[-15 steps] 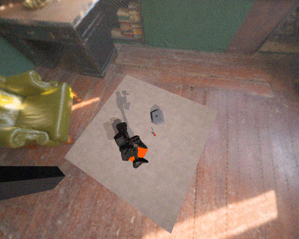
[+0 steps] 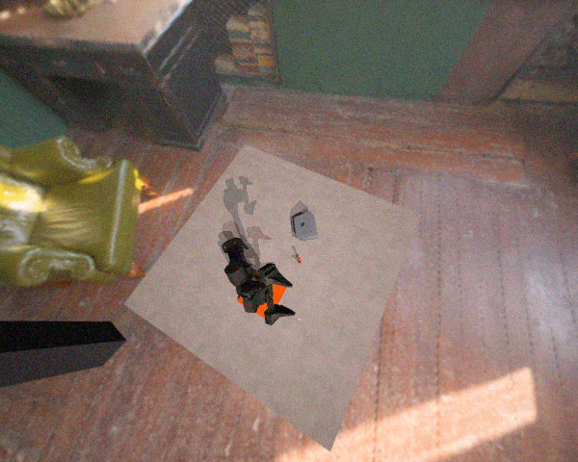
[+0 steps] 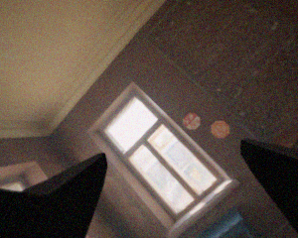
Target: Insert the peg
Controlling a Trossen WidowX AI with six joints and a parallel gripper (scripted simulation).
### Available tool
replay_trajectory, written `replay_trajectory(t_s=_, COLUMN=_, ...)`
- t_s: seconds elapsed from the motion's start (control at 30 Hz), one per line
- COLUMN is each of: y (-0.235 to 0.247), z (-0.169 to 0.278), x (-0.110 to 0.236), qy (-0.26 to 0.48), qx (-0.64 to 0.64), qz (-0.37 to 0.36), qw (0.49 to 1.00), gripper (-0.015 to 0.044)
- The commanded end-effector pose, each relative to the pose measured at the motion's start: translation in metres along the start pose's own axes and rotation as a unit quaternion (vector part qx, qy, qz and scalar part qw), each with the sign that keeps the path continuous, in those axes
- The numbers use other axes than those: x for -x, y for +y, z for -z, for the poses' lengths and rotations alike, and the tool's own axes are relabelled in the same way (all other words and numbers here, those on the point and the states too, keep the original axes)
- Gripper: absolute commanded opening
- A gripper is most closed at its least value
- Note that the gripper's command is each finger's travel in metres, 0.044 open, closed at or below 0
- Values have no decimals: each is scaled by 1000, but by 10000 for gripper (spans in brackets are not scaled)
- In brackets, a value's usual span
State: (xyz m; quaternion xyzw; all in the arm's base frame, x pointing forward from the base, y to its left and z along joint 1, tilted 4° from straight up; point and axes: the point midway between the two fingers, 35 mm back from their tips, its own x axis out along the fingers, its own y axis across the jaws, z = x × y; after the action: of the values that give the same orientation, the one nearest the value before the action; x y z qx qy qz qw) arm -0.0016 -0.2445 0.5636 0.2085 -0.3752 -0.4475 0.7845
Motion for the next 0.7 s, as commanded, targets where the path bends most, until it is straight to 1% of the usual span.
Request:
replay_trajectory(t_s=0.0, y=-17, z=11, x=-10, qy=17, qx=-10, qz=15, qw=1000, gripper=440)
replay_trajectory(t_s=0.67, y=-56, z=86, x=-41, qy=125, qx=-22, qz=56, qw=990, gripper=440)
